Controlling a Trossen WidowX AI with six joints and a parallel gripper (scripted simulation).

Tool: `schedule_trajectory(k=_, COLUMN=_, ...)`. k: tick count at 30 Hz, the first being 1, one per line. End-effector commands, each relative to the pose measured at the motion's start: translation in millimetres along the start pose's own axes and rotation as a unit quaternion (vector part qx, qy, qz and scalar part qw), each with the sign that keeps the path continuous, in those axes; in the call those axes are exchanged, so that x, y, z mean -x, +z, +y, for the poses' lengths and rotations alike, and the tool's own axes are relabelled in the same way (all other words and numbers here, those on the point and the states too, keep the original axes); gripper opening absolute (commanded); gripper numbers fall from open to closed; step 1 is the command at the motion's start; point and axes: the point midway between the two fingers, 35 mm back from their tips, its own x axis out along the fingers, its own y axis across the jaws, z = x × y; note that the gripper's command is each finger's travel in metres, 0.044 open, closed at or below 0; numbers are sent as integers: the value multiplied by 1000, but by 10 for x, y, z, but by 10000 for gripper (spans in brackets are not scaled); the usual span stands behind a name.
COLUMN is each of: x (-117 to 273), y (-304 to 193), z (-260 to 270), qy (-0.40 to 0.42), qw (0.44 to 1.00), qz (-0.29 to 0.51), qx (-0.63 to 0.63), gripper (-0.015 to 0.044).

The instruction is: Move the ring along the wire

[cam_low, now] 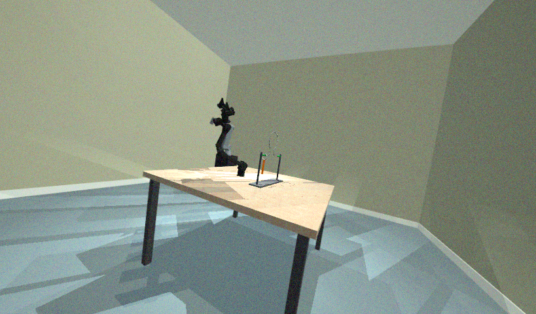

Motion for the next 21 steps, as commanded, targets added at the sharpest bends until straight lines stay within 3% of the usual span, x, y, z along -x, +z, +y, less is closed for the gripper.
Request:
schedule_trajectory(k=1, x=2, y=1, z=-1, qy=0, qw=1000, qz=0, qx=2, gripper=374)
schedule_trajectory(k=9, x=106, y=218, z=-144, qy=-21, qw=994, qz=-2, qx=112, gripper=164)
schedule_trajectory(k=21, x=512, y=1515, z=-456, qy=-149, qw=894, qz=-17, qx=422, gripper=160)
